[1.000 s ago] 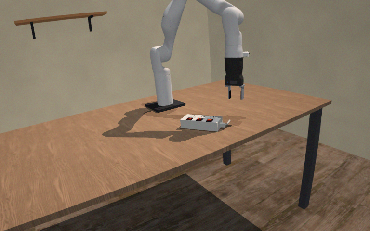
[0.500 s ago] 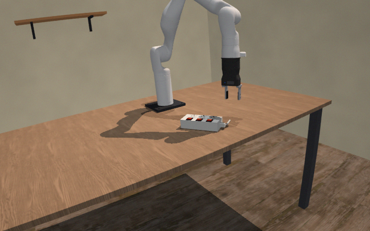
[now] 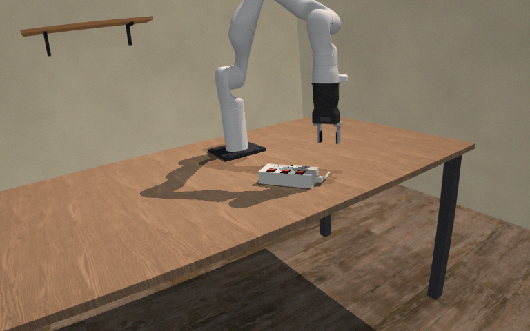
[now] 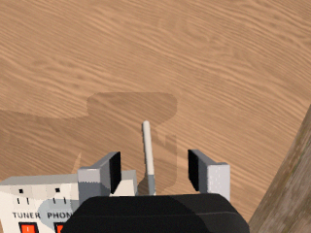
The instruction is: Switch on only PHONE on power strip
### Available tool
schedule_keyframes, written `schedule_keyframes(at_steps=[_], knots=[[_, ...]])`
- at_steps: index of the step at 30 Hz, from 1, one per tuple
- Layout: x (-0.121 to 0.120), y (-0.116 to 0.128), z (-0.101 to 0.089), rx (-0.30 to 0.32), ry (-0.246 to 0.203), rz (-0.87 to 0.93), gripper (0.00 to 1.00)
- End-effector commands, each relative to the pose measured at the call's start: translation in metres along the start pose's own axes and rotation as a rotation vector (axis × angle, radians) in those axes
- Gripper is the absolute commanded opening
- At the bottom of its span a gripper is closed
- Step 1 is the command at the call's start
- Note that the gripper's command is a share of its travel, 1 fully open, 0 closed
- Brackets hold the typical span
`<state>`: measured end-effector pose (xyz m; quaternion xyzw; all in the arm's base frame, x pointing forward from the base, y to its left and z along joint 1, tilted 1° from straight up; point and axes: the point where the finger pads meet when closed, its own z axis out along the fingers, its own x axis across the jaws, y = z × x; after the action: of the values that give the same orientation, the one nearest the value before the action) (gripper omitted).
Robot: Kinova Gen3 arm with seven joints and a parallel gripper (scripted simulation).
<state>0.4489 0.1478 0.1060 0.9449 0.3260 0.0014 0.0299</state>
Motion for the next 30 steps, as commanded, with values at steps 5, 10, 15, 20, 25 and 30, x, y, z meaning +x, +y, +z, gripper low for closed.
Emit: schedule_keyframes(at_steps=[5, 10, 15, 20, 25, 30], knots=[[-0.005, 0.009, -0.001, 0.002, 0.001, 0.004, 1.0], [-0.01, 0.017, -0.001, 0.006, 0.001, -0.003, 1.0], [-0.01, 0.017, -0.001, 0.006, 0.001, -0.003, 1.0], [-0.016, 0.024, -0.002, 0.01, 0.001, -0.01, 1.0], [-0.016, 0.024, -0.002, 0.01, 0.001, -0.01, 1.0], [-0.021, 0.031, -0.002, 0.014, 0.0, -0.016, 1.0]])
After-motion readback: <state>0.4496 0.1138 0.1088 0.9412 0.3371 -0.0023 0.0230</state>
